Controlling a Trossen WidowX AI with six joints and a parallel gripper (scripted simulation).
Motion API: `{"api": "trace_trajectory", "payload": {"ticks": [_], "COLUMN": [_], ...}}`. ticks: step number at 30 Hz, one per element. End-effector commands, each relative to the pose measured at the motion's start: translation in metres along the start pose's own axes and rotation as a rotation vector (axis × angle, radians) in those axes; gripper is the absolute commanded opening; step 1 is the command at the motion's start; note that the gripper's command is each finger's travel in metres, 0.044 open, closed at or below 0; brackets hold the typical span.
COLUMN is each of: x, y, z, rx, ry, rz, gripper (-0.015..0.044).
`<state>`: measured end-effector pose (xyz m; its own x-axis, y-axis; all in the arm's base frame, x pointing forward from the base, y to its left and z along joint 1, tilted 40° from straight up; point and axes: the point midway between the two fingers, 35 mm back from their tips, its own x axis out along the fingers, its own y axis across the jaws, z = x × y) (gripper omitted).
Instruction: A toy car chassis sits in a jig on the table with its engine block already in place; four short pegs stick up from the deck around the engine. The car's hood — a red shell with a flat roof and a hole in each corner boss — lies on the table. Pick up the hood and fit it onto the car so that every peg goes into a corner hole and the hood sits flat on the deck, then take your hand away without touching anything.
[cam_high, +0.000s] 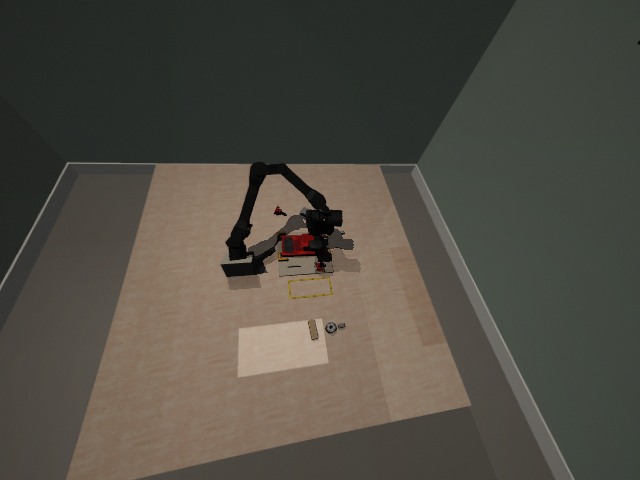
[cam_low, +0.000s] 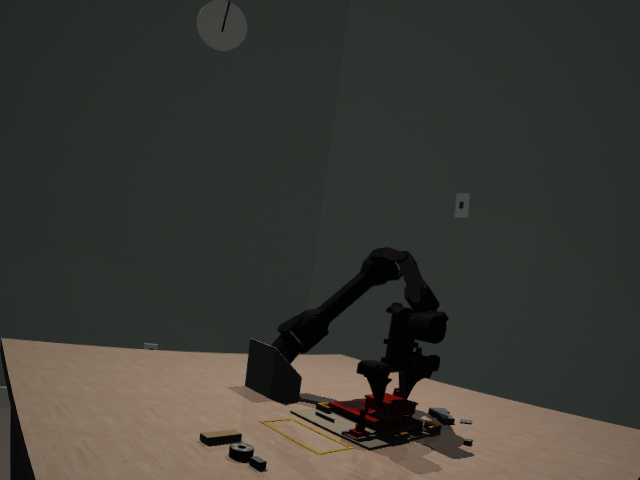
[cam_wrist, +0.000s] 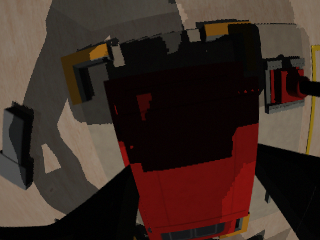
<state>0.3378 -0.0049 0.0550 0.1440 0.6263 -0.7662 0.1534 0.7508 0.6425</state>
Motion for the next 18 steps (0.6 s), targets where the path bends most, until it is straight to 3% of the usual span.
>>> {"api": "trace_trajectory", "payload": {"ticks": [1, 18], "x": [0.0028, 0.01], "y": [0.0001, 0.0002], "z": [-0.0014, -0.0012], "rx": [0.008, 0.008], "ry": [0.003, 0.002], "rz": [0.006, 0.006], "gripper": [0.0, 0.0]}}
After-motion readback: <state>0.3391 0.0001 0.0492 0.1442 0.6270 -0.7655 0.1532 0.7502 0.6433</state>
